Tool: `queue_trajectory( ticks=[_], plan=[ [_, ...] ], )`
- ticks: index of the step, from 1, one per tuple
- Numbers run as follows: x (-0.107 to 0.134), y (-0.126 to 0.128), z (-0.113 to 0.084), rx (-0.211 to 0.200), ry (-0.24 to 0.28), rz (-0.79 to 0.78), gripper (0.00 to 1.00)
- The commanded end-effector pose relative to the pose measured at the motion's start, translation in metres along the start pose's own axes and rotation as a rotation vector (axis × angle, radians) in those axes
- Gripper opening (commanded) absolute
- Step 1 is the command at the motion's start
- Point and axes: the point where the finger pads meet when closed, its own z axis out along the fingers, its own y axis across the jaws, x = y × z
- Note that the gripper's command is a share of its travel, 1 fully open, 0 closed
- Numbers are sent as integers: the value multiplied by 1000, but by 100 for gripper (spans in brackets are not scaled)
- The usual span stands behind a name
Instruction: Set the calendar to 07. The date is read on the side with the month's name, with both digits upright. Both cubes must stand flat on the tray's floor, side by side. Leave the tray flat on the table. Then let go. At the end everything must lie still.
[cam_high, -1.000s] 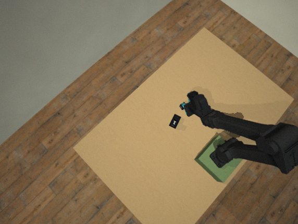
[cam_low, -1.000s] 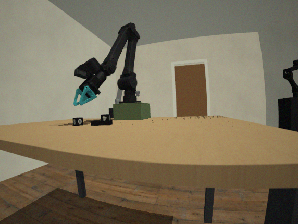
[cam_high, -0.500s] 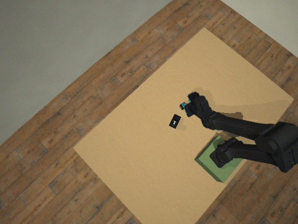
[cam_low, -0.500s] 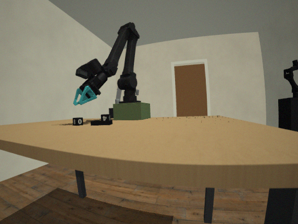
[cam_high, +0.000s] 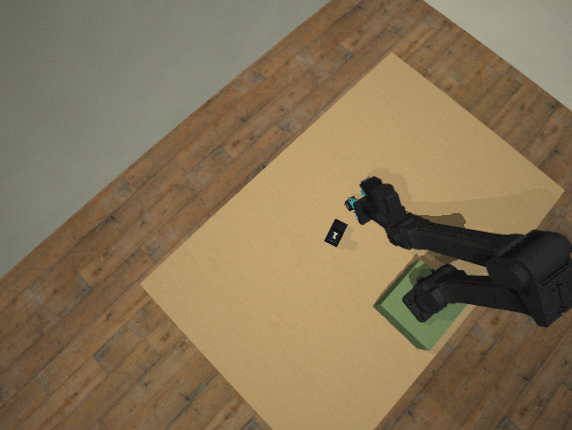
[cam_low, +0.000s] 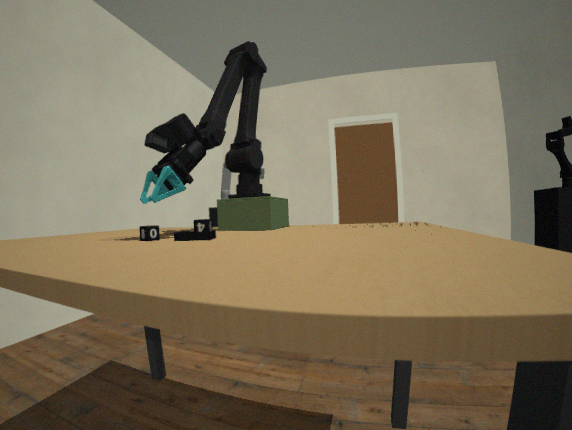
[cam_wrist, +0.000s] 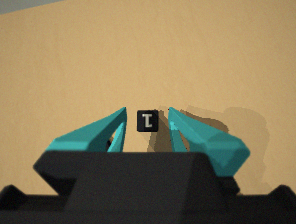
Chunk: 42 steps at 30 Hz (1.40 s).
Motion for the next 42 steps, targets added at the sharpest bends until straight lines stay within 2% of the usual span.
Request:
queue_trajectory(
  ticks=[1,32,42],
  plan=[
    [3,3,2,-3,-8,5,46],
    [40,3,35,-4,-4,4,46],
    [43,3,44,-4,-13,4,46]
  ],
)
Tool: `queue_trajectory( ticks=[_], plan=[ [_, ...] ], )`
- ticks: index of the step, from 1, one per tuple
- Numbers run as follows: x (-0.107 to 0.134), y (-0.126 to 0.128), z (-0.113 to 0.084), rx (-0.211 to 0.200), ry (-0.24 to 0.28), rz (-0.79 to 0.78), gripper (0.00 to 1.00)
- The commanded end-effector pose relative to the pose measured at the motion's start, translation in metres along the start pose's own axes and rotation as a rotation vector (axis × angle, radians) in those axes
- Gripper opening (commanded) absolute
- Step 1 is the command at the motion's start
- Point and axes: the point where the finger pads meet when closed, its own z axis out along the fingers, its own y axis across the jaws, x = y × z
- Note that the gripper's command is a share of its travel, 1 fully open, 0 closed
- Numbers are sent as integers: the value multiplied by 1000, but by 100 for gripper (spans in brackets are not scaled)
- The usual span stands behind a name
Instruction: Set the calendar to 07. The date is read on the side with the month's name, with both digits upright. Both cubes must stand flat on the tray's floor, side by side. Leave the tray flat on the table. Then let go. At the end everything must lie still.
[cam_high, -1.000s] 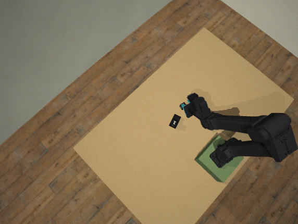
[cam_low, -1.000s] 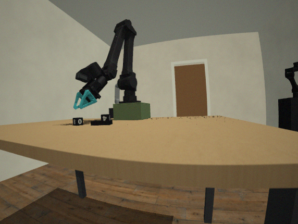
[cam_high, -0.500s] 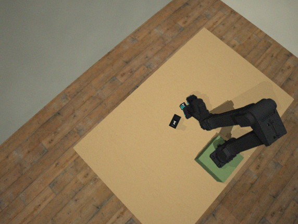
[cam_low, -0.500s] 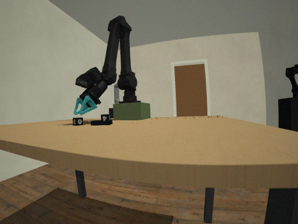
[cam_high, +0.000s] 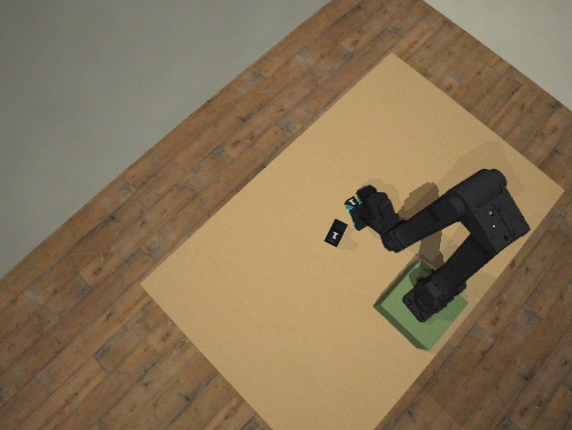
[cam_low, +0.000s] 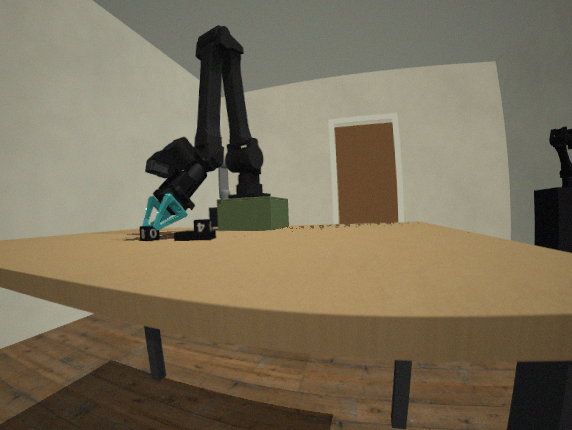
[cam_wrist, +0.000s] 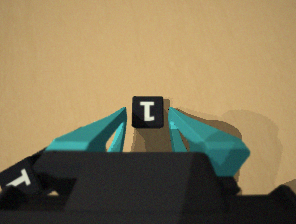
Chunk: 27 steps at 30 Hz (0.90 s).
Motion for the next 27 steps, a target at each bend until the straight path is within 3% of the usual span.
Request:
queue_trajectory(
  ticks=[1,27],
  plan=[
    [-2,3,5,-4,-21,4,46],
    [-2,3,10,-4,-26,4,46]
  ],
)
